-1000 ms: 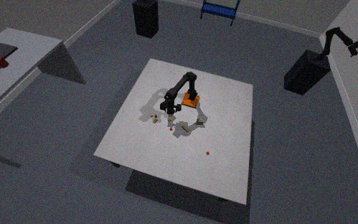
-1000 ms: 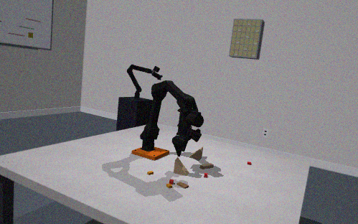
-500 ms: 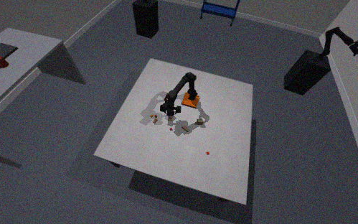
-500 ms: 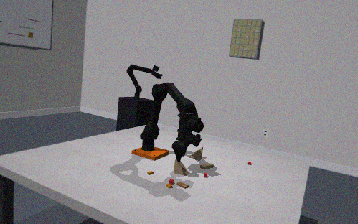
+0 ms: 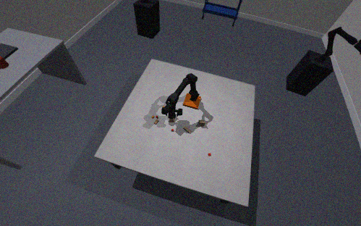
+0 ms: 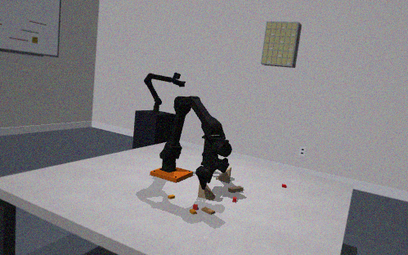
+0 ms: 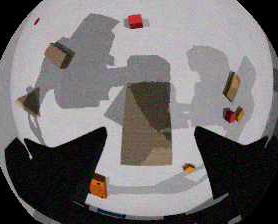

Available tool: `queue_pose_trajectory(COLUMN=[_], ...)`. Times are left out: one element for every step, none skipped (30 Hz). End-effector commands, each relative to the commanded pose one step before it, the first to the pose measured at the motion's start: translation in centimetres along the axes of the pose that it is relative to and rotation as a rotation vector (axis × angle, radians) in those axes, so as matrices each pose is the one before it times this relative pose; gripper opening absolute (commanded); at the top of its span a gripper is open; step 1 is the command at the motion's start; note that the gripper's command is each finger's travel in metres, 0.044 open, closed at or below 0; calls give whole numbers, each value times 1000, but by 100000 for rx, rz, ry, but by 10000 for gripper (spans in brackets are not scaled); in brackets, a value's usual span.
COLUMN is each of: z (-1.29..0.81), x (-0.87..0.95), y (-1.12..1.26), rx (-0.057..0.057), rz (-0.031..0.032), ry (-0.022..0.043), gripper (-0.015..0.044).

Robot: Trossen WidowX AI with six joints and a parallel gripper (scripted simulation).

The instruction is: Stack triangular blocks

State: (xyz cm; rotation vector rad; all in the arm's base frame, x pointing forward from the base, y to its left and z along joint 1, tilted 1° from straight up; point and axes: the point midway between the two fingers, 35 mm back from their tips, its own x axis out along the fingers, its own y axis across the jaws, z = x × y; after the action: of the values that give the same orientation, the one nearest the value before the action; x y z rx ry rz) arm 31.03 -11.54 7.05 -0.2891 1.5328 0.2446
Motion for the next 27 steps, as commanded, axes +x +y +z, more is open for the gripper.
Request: queue_pose_trajectory(z=[-70, -1, -2, -3, -3, -4, -5, -6, -6, -7, -8, -9, -9, -10, -11, -12, -12, -13, -14, -14, -15, -13, -8, -3, 0, 0, 0], x=[837, 162, 162, 162, 162, 161, 161, 161, 160, 160, 160, 159, 159, 159, 159, 158, 158, 158, 157, 157, 157, 125, 75, 25, 0, 0, 0], y=[49, 17, 18, 19, 19, 20, 20, 21, 22, 22, 23, 23, 24, 25, 25, 26, 26, 27, 28, 28, 29, 23, 14, 5, 0, 0, 0], rx=[460, 0, 0, 0, 0, 0, 0, 0, 0, 0, 0, 0, 0, 0, 0, 0, 0, 0, 0, 0, 0, 0, 0, 0, 0, 0, 0], rz=[-214, 2, 2, 2, 2, 2, 2, 2, 2, 2, 3, 3, 3, 3, 3, 3, 3, 3, 3, 3, 3, 3, 2, 1, 0, 0, 0], ry=[473, 1, 1, 1, 1, 1, 1, 1, 1, 1, 2, 2, 2, 2, 2, 2, 2, 2, 2, 2, 2, 2, 1, 0, 0, 0, 0], gripper=[440, 440, 440, 440, 440, 440, 440, 440, 440, 440, 440, 440, 440, 440, 440, 440, 440, 440, 440, 440, 440, 440, 440, 440, 414, 387, 361])
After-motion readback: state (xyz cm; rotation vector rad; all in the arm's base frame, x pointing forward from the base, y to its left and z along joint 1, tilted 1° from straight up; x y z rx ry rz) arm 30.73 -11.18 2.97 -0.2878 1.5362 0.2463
